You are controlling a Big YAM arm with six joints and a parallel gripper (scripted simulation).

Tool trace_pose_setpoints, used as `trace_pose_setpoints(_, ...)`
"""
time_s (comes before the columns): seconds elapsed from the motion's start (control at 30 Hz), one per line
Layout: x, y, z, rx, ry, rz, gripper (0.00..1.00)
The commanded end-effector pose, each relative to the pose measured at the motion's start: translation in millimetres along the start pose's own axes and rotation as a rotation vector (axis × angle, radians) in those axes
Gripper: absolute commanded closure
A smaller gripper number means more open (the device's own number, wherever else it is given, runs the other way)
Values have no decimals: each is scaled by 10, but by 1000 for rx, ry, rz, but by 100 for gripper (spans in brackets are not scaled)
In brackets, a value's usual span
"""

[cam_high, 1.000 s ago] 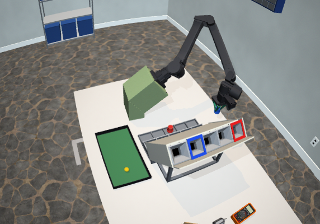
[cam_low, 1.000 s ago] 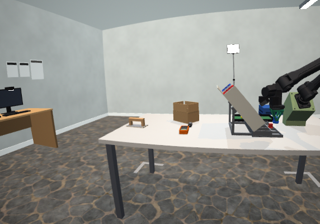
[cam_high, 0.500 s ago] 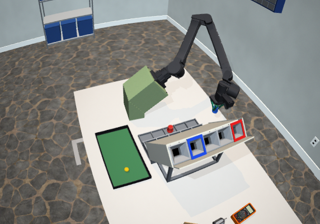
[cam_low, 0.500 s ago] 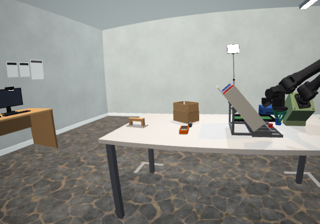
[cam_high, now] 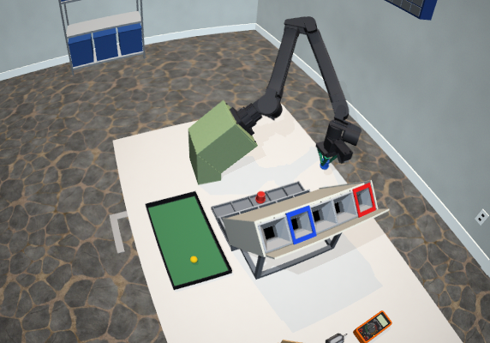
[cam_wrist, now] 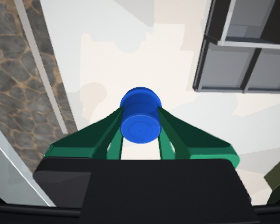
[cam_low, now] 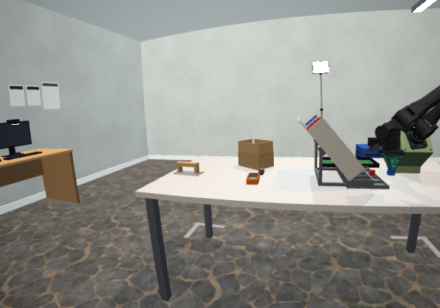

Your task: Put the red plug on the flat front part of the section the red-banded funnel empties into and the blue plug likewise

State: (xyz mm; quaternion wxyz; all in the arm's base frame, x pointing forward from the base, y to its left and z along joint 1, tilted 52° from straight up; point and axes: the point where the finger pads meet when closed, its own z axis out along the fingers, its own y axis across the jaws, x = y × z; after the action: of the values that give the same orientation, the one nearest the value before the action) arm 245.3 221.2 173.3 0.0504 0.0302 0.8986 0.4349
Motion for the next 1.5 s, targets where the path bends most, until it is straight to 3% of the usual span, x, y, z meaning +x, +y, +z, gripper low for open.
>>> trace_pose_setpoints(0.0, -36, 11, -58, -7, -25, 18, 100)
trace_pose_setpoints(0.37, -38, -232, -7, 0, -11, 14, 100)
trace_pose_setpoints(0.6, -24, -642, -11, -1, -11, 14, 100)
trace_pose_setpoints(0.67, -24, -642, -11, -1, -11, 14, 100)
trace_pose_setpoints(1.0, 6, -1412, -16, -3, -10, 18, 100)
trace_pose_setpoints(1.03, -80, -1358, -49, -4, -19, 7, 100)
trace_pose_setpoints(1.17, 34, -1652, -17, -4, -4, 27, 100)
trace_pose_setpoints(1.23, 34, -1652, -17, -4, -4, 27, 100)
trace_pose_setpoints(1.27, -120, -1644, -60, -5, -26, -1, 100)
trace_pose_setpoints(1.47, -89, -1891, -49, -4, -25, 1, 100)
